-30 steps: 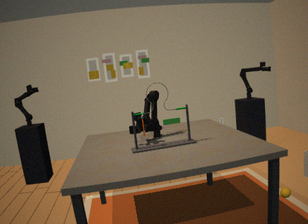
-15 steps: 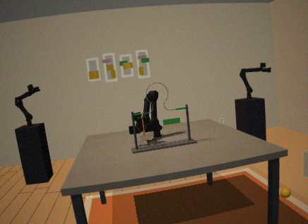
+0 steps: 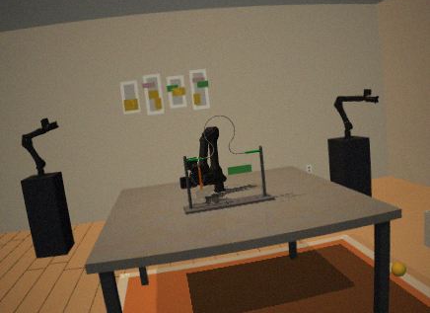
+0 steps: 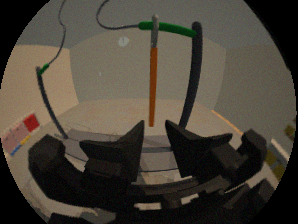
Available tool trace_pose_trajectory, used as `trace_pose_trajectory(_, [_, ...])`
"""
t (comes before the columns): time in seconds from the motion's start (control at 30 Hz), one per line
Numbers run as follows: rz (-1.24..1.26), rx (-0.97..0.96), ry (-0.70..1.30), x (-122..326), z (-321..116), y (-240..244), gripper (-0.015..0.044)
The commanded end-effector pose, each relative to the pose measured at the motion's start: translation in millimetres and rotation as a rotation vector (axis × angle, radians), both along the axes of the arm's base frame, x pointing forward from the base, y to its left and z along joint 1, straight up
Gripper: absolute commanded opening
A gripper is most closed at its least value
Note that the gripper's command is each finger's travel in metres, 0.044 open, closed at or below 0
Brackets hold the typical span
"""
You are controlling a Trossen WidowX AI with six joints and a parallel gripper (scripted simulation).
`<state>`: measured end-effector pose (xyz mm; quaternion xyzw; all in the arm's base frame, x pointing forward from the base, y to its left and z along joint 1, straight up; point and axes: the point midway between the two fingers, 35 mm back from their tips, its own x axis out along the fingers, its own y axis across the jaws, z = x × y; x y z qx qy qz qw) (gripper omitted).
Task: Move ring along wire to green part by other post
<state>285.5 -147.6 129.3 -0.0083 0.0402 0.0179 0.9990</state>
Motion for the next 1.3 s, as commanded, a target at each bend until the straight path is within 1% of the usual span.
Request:
trace_pose_trajectory(0.0, [-0.001,0.0,-0.003,7,1,-1,0.016])
trace_pose_trajectory(0.77, [-0.001,0.002,-0.009,43,-3,4,0.016])
trace_pose_trajectory(1.27, [-0.001,0.002,-0.009,44,-3,4,0.016])
